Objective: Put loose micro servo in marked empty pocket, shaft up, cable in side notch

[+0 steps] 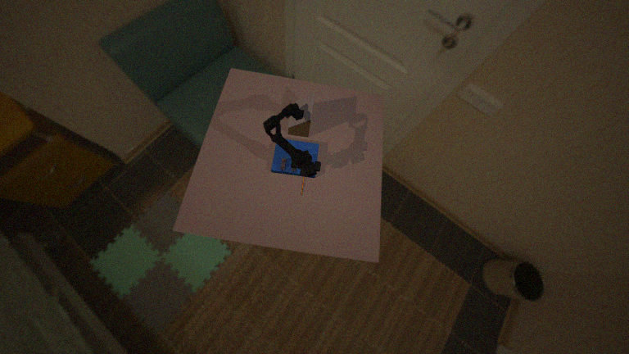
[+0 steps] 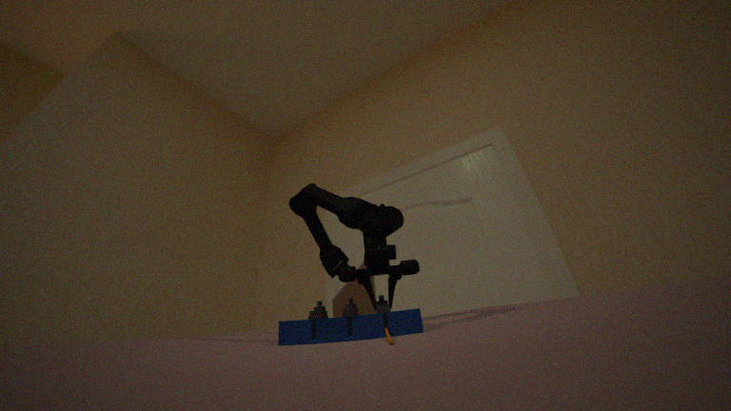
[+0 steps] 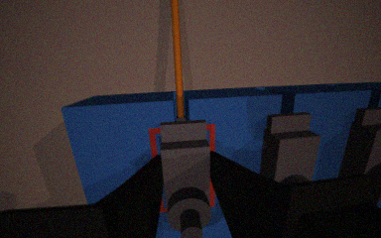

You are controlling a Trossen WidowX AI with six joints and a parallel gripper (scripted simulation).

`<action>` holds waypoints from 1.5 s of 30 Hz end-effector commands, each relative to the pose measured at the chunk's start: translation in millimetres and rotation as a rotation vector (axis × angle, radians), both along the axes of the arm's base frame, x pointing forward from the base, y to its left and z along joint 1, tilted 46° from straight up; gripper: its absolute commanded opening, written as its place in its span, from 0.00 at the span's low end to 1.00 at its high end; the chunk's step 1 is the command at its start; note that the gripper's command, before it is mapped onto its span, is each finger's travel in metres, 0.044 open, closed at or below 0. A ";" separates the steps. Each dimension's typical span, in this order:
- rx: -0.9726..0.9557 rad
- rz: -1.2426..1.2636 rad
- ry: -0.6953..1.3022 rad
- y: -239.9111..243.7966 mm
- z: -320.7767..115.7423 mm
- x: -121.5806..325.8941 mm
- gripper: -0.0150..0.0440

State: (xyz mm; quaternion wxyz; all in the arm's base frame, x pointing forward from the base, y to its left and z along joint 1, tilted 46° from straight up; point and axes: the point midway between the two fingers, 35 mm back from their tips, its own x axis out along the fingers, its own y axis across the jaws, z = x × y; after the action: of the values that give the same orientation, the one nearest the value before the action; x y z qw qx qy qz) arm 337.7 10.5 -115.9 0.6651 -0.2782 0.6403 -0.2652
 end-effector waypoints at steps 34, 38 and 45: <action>0.003 0.007 0.008 68.1 66.0 -114.4 1.00; 0.003 0.008 0.009 69.9 67.7 -114.2 1.00; 0.002 0.016 0.012 99.3 98.2 -113.4 1.00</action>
State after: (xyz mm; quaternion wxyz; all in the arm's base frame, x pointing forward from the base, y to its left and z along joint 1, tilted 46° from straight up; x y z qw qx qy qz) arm 224.5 94.5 -32.8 0.6592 -0.2878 0.6444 -0.2596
